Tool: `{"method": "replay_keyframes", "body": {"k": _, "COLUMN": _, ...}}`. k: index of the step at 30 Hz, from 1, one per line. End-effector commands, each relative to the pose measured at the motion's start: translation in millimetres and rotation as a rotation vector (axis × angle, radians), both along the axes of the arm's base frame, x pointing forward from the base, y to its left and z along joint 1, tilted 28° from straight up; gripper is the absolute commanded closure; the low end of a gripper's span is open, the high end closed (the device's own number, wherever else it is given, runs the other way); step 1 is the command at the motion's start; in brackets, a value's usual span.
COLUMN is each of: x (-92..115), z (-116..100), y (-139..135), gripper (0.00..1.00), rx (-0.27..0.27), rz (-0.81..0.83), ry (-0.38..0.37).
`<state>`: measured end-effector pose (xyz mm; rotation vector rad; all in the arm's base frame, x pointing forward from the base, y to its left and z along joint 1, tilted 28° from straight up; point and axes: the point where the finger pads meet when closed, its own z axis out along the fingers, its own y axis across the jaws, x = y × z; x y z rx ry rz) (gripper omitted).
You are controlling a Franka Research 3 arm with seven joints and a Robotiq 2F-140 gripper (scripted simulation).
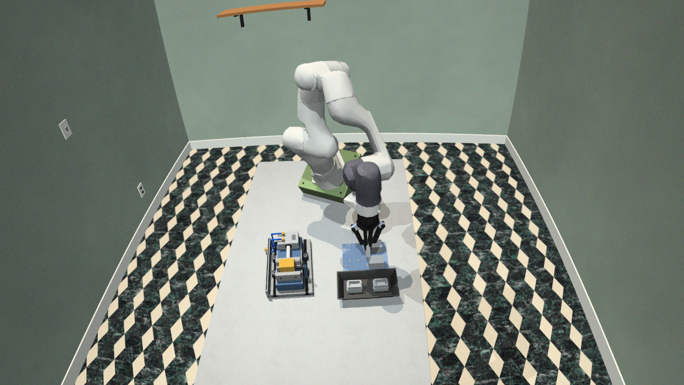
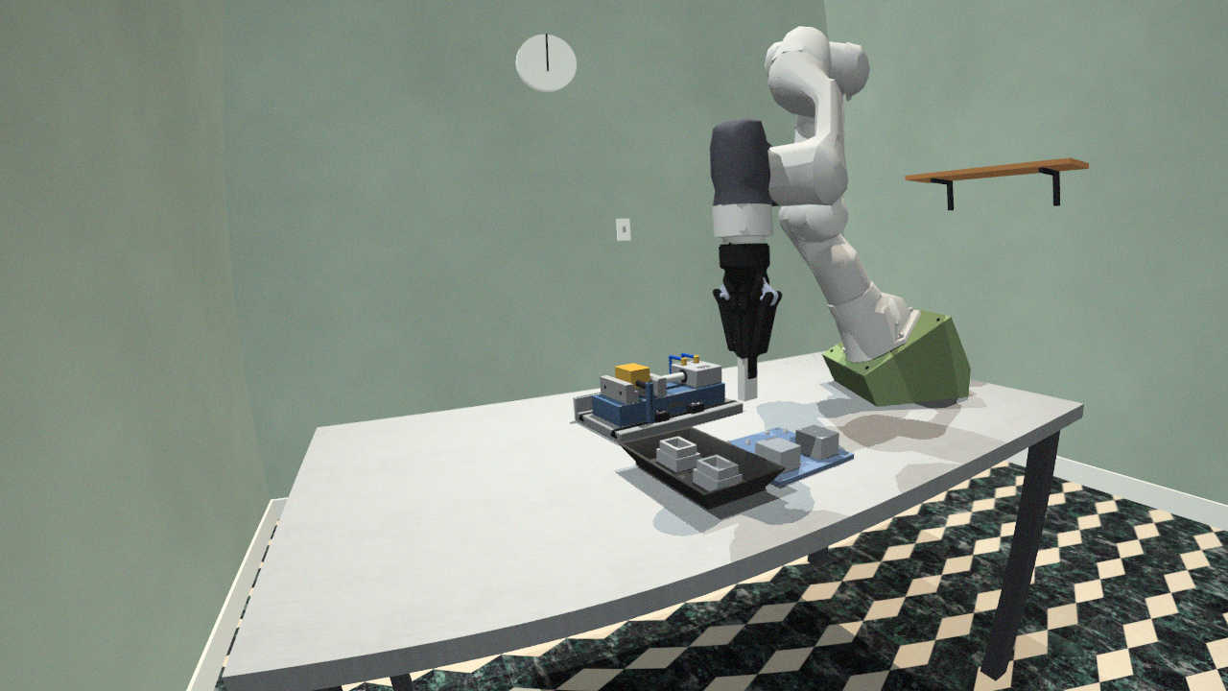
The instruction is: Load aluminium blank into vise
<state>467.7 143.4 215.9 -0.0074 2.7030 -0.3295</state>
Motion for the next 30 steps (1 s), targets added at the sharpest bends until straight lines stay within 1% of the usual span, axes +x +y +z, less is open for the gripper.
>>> {"method": "replay_keyframes", "body": {"k": 1, "x": 0.4, "z": -0.8, "y": 0.0, "gripper": 1.00, "rx": 0.005, "rz": -0.004, "ry": -0.001}}
{"method": "replay_keyframes", "body": {"k": 30, "x": -0.9, "z": 2.0, "y": 0.8, "gripper": 1.00, "rx": 0.005, "rz": -0.004, "ry": -0.001}}
